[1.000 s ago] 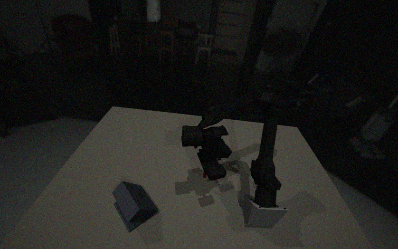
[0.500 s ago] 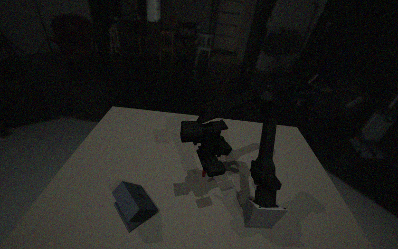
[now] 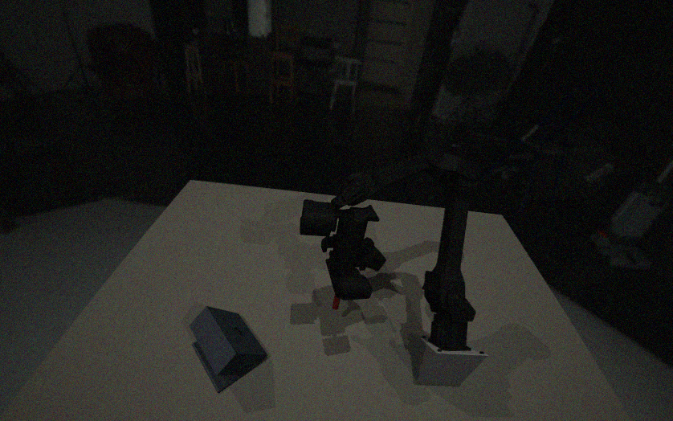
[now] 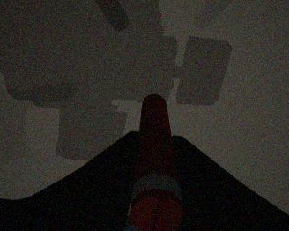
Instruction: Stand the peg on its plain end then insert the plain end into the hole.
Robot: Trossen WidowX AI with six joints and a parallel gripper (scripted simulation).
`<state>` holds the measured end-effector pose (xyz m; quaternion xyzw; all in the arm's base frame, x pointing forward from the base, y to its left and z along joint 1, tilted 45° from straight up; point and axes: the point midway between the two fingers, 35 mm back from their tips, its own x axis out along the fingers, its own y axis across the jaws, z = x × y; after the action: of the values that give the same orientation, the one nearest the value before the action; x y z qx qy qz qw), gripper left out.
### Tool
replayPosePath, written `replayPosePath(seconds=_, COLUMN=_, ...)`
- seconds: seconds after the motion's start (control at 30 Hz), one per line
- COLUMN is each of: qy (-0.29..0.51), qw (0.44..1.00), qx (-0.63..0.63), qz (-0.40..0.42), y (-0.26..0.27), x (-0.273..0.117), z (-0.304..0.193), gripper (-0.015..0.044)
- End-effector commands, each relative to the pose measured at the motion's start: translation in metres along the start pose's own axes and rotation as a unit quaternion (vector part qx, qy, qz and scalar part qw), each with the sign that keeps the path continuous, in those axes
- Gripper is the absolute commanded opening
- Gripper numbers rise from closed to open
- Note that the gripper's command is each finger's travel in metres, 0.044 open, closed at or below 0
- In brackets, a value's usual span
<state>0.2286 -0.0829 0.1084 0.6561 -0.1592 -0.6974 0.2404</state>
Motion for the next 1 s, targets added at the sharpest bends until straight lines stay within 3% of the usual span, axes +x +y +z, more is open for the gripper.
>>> replayPosePath(seconds=0.0, qy=0.012, qw=1.0, qx=0.008, qz=-0.016, y=-0.002, x=0.002, z=-0.005, gripper=0.0)
replayPosePath(seconds=0.97, qy=0.136, qw=0.981, qx=0.067, qz=-0.119, y=-0.002, x=0.009, z=-0.054, gripper=0.0)
